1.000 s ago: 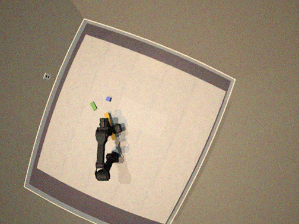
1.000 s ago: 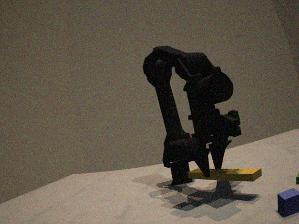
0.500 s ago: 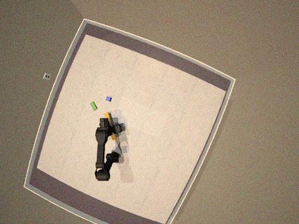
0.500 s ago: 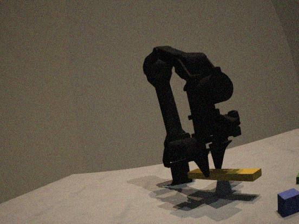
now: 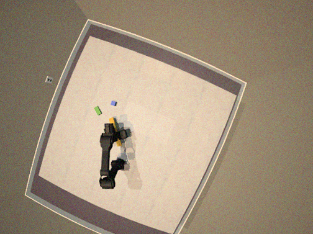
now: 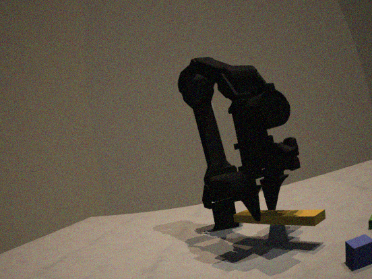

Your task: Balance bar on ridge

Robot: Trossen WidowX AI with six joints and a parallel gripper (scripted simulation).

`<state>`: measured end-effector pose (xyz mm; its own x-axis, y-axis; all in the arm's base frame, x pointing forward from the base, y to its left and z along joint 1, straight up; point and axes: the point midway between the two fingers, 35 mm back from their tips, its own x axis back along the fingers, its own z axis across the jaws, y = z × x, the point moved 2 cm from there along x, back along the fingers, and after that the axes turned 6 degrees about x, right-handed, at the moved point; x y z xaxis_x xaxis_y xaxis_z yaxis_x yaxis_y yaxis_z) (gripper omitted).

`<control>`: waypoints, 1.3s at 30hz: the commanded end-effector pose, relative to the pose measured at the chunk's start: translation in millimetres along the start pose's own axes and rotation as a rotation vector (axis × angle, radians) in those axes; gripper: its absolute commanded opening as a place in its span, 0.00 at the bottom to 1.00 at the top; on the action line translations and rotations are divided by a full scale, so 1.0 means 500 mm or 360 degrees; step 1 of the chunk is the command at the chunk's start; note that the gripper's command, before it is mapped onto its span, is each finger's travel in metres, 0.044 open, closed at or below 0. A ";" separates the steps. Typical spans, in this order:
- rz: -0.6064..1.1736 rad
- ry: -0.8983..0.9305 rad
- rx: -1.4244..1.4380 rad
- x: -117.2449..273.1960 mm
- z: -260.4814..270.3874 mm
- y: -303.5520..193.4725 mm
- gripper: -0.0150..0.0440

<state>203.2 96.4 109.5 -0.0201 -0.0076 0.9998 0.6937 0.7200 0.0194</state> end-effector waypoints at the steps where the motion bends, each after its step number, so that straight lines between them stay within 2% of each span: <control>1: 0.0000 0.0000 0.0000 0.000 0.000 0.000 0.54; 23: 0.0000 0.0000 0.0000 0.000 0.000 0.000 0.57; 33: 0.0000 0.0000 0.0000 0.000 0.000 0.000 1.00; 36: 0.0000 0.0000 0.0000 0.004 0.000 0.001 1.00; 39: -0.0001 0.0000 0.0000 0.062 -0.003 0.008 1.00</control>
<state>202.4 96.1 116.0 -0.0087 -0.0023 1.0000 0.6938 0.7202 0.0077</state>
